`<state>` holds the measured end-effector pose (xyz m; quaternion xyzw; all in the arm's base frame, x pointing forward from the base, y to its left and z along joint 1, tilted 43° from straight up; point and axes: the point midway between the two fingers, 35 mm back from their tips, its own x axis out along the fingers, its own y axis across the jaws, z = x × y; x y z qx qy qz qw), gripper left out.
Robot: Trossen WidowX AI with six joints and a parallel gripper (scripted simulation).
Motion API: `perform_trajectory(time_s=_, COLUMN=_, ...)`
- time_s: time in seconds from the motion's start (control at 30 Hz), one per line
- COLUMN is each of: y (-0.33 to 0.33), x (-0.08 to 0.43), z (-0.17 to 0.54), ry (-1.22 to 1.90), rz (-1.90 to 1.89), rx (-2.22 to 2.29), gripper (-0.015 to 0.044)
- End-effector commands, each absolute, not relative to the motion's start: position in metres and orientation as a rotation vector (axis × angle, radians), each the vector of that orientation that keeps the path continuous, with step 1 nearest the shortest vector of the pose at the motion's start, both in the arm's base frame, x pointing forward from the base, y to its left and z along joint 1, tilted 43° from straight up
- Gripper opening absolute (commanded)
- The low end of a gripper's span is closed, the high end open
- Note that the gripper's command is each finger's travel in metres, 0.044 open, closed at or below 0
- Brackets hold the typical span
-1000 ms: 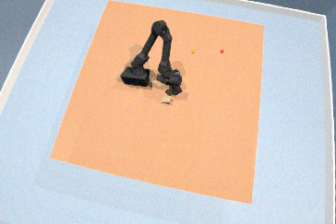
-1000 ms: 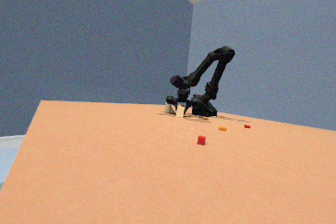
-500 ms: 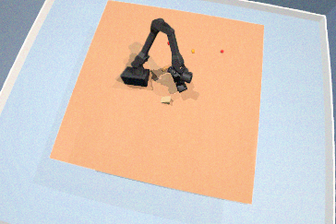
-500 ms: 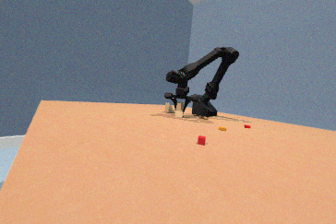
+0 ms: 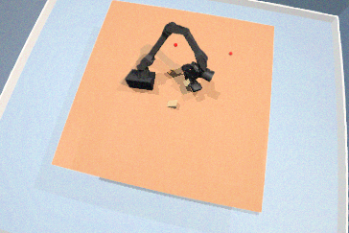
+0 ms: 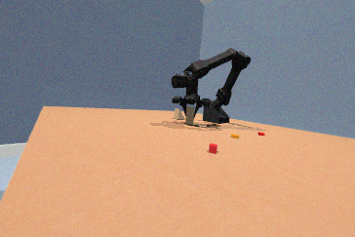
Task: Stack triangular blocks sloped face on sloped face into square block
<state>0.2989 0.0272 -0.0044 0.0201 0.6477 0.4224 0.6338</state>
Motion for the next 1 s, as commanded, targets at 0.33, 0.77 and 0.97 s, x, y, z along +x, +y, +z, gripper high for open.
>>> perform_trajectory(time_s=0.33, y=0.037, x=0.322, z=0.006, ry=1.818, rz=1.016, rx=-0.151, gripper=0.0000)
perform_trajectory(time_s=0.77, y=0.040, x=0.324, z=0.006, ry=1.850, rz=1.027, rx=-0.172, gripper=0.0210)
perform_trajectory(time_s=0.97, y=0.040, x=0.324, z=0.006, ry=1.850, rz=1.027, rx=-0.172, gripper=0.0368)
